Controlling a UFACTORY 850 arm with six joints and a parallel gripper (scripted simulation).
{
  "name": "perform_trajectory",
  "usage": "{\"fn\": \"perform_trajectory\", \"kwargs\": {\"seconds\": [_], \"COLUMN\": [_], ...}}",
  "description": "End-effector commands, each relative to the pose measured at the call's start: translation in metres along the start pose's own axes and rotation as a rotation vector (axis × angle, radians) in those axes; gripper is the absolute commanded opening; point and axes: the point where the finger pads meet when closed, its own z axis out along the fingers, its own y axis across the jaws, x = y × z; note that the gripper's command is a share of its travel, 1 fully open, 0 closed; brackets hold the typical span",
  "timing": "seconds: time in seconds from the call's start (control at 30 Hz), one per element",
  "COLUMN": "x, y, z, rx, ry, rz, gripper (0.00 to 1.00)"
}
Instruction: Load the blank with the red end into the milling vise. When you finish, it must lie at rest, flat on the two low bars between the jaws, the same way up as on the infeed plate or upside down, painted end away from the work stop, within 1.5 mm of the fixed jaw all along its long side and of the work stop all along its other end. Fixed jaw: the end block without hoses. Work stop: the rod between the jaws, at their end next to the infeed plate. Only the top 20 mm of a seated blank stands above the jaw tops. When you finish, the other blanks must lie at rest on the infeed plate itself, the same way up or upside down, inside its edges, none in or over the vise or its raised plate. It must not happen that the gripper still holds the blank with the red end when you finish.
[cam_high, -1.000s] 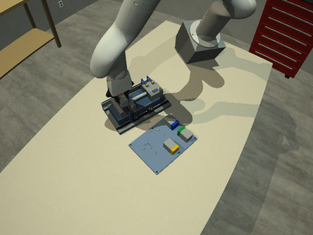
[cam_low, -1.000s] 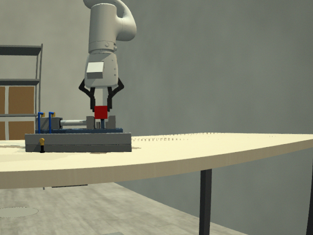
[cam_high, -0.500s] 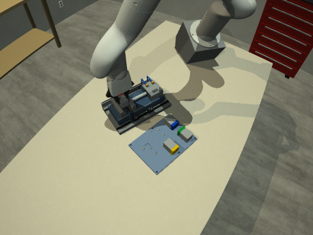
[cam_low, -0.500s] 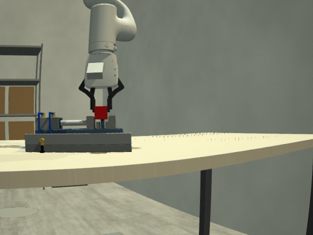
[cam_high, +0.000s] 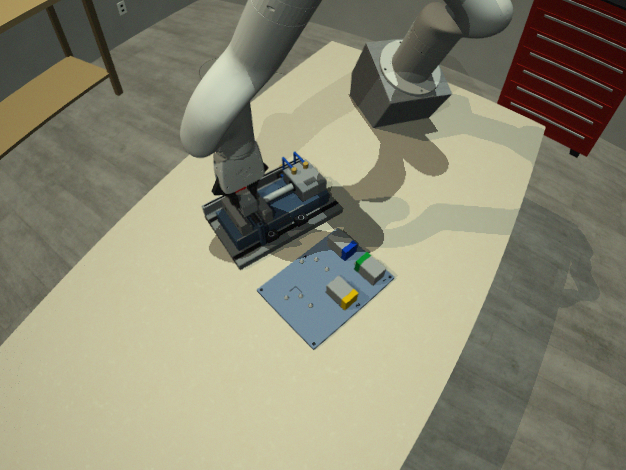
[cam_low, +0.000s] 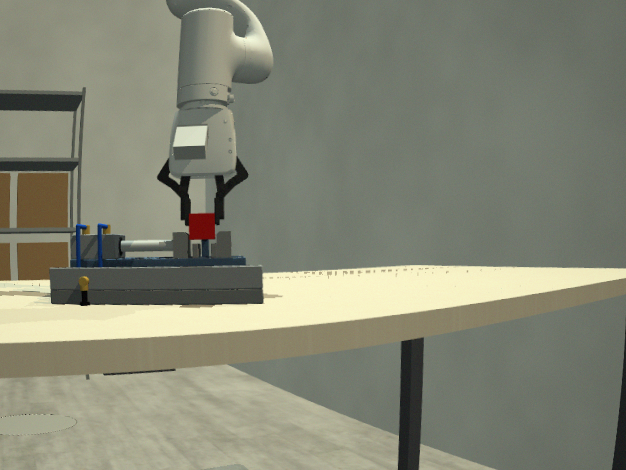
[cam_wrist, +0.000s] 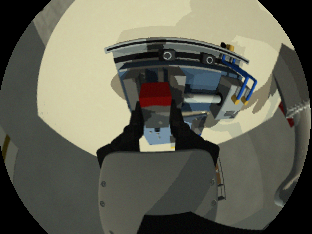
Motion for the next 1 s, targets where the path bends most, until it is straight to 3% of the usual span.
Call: {"fn": "perform_trajectory", "kwargs": {"seconds": [0.0, 0.97], "x": [-0.0001, -0.0012], "y": [-0.001, -0.0014], "z": [-0.0003, 0.0021], "rx": [0.002, 0.002], "ry": [0.0, 0.0], "rz": [0.0, 0.0], "gripper": [0.0, 0.0]}}
